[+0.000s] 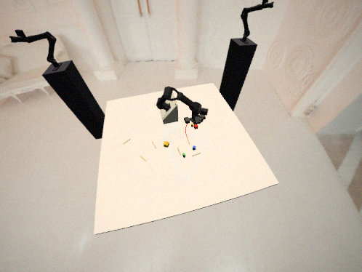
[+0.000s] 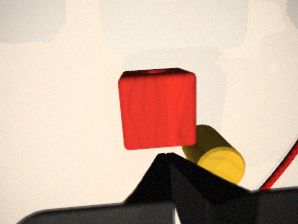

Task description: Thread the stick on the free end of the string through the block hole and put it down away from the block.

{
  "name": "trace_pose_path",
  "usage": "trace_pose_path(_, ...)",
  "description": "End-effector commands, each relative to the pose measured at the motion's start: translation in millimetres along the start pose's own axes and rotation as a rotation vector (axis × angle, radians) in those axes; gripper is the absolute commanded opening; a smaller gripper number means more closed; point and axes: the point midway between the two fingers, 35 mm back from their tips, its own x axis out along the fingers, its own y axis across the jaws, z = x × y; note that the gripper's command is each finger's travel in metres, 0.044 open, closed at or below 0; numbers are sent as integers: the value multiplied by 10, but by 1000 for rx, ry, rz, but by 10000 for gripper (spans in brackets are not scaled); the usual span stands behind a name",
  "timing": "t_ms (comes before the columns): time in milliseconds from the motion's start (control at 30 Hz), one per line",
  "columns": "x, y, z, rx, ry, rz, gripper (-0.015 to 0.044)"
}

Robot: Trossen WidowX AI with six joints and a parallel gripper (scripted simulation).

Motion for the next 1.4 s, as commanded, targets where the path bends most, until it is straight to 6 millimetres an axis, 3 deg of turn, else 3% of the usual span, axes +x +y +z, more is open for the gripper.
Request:
trace_pose_path(0, 8, -77, -5, -6, -1, -4, 0)
trace_pose_path(467, 20, -296, -31, -6, 0, -7, 0)
trace_pose_path(533, -85, -289, -24, -6, 0, -6, 0)
trace_pose_path(633, -437, -287, -30, -7, 0, -5, 0)
trace_pose_path(733, -465, -288, -32, -7, 0, -5, 0)
trace_pose_path(800, -371, -286, -32, -18, -5, -8, 0)
trace_pose_path(867, -391, -310, 61, -17, -6, -4, 53)
trace_pose_path(933, -436, -403, 328, -13, -6, 4, 105)
trace_pose_path(1133, -476, -986, 1157, 12, -5, -9, 263)
trace_pose_path(1200, -470, -1075, 1238, 16, -4, -13, 315)
trace_pose_path(1367, -470, -1075, 1238, 16, -4, -13, 440)
